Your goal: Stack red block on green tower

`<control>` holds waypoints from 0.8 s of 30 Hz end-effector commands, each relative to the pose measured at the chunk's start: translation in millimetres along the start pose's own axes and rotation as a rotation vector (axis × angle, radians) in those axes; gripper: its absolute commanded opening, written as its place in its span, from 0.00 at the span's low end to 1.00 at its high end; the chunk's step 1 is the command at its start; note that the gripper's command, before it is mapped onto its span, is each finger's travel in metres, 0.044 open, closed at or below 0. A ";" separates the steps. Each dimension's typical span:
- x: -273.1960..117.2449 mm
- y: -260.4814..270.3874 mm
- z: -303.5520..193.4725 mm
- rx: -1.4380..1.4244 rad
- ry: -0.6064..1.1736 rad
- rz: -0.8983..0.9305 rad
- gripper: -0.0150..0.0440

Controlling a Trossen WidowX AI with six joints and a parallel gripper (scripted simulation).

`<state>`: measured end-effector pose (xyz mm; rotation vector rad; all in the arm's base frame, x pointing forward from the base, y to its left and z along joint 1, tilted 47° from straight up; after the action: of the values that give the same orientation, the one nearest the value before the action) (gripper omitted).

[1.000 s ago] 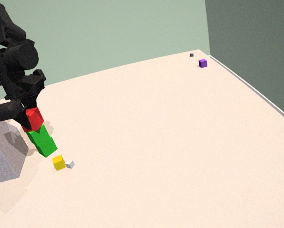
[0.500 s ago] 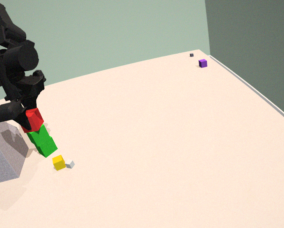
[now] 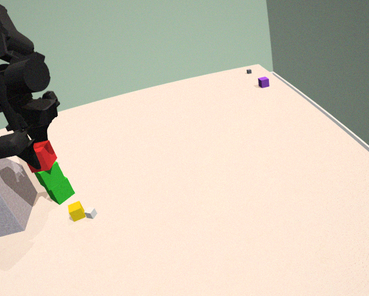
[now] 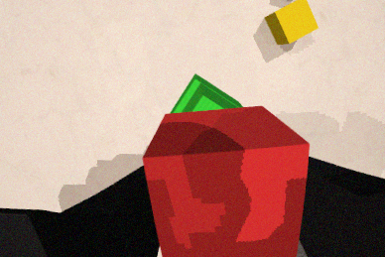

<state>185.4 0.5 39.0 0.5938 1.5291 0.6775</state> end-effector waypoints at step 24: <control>0.1 0.0 0.0 0.000 0.000 0.000 1.00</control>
<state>185.4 0.5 39.0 0.5934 1.5292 0.6774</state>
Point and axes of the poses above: the point midway between the two fingers, 35 mm back from their tips, its own x axis out along the fingers, its own y axis across the jaws, z = x × y, the point moved 6 cm from there along -x, back along the fingers, and after that the axes turned 9 degrees about -x, right-handed, at the moved point
